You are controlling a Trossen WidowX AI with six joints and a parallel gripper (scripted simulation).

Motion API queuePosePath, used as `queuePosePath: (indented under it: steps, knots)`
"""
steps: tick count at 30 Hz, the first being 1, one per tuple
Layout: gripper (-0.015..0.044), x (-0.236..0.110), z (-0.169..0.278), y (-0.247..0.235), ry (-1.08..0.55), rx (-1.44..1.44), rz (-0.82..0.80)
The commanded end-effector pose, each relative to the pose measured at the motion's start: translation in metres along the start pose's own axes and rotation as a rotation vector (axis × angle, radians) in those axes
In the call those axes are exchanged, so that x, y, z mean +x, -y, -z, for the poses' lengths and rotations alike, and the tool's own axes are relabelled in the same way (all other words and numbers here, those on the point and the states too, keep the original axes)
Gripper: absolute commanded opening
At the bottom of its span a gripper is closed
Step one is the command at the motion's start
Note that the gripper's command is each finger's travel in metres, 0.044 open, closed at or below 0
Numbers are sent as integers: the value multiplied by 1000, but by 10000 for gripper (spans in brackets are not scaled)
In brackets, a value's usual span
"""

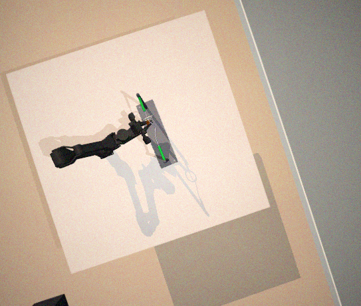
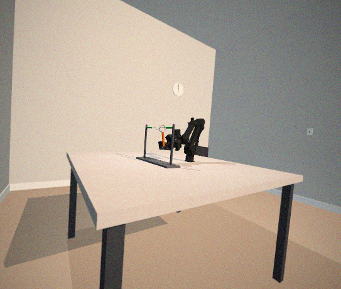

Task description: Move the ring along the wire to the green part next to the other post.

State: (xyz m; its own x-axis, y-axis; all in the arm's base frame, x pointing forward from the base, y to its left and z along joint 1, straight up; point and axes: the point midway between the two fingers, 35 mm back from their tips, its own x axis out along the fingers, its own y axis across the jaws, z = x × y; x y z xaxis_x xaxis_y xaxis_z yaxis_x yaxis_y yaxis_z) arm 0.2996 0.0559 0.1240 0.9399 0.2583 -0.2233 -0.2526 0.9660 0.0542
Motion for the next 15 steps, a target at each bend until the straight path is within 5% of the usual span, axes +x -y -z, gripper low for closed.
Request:
queuePosePath:
  steps: [1, 15]
  knots:
    - [-150, -3, -5, -3, -7, -21, 38]
    - [-150, 0, -5, -17, -6, -19, 79]
